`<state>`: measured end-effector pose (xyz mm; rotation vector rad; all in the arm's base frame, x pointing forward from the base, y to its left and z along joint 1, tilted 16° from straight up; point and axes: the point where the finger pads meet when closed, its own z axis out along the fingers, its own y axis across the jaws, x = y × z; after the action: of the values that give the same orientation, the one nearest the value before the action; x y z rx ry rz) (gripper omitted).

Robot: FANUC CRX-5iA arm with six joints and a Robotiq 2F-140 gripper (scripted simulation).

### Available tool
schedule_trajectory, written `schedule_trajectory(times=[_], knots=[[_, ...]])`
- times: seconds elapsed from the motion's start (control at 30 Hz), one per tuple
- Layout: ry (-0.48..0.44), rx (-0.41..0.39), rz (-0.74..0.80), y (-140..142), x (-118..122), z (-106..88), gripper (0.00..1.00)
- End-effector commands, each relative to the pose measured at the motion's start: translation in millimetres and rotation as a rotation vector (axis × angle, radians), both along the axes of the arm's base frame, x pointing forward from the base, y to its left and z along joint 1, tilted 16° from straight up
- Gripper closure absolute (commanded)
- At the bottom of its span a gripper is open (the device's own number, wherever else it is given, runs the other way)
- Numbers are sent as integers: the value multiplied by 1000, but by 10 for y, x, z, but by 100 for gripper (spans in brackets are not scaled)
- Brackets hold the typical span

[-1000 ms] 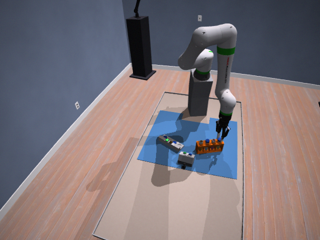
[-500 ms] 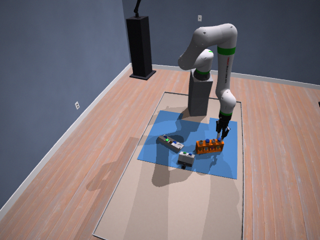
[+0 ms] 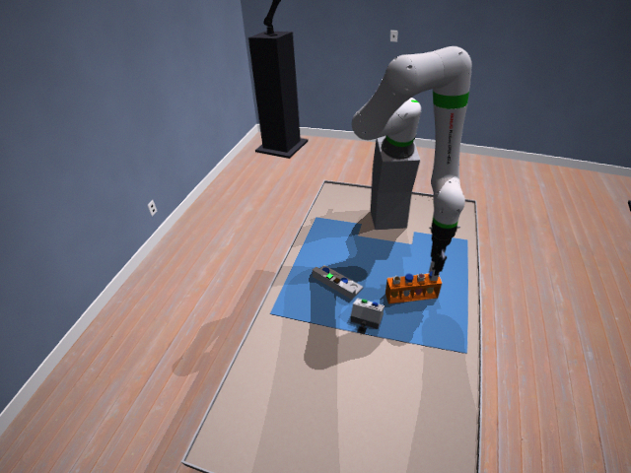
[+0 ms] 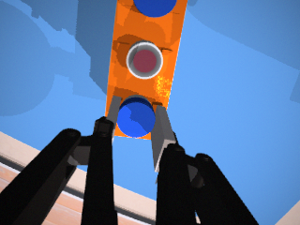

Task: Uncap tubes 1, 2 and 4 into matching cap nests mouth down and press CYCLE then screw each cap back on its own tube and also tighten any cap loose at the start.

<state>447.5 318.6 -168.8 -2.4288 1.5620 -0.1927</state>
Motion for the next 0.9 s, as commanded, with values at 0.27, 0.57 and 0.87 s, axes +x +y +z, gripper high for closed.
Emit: schedule_trajectory(times=[0.27,0.57,0.87], knots=[[52,100,-418,5,4,-4,100],[52,100,-418,5,4,-4,65],[41,79,-338,5,3,1,65]])
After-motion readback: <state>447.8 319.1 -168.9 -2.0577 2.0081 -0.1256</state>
